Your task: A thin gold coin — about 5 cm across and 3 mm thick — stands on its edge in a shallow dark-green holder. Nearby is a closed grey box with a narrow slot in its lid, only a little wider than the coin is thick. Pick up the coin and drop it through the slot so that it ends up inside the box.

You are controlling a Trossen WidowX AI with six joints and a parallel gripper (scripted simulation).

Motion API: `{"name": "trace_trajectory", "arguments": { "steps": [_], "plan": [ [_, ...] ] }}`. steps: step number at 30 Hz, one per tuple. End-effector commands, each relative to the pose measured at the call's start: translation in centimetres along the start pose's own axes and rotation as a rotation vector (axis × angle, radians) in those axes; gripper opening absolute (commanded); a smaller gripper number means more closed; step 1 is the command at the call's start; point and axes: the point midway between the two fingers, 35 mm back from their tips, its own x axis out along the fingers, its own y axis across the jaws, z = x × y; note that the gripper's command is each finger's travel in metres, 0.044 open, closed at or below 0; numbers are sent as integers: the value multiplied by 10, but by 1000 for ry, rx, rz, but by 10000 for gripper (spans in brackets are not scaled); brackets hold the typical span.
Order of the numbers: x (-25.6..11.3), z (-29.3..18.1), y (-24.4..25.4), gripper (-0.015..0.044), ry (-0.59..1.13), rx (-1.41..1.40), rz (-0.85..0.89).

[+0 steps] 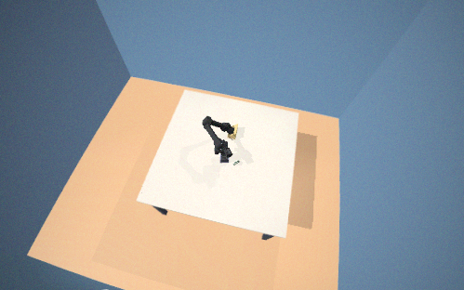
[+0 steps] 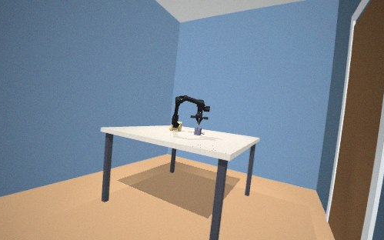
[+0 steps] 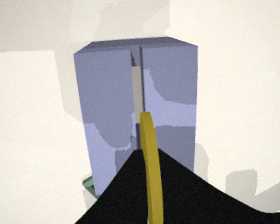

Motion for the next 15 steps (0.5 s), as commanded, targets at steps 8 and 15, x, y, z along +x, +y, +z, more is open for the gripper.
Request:
{"name": "trace_trajectory", "arguments": {
  "steps": [8,15],
  "plan": [
    [6,2,0,0,-5,-1,0],
    [9,1,0,0,-5,-3,0]
  ]
}}
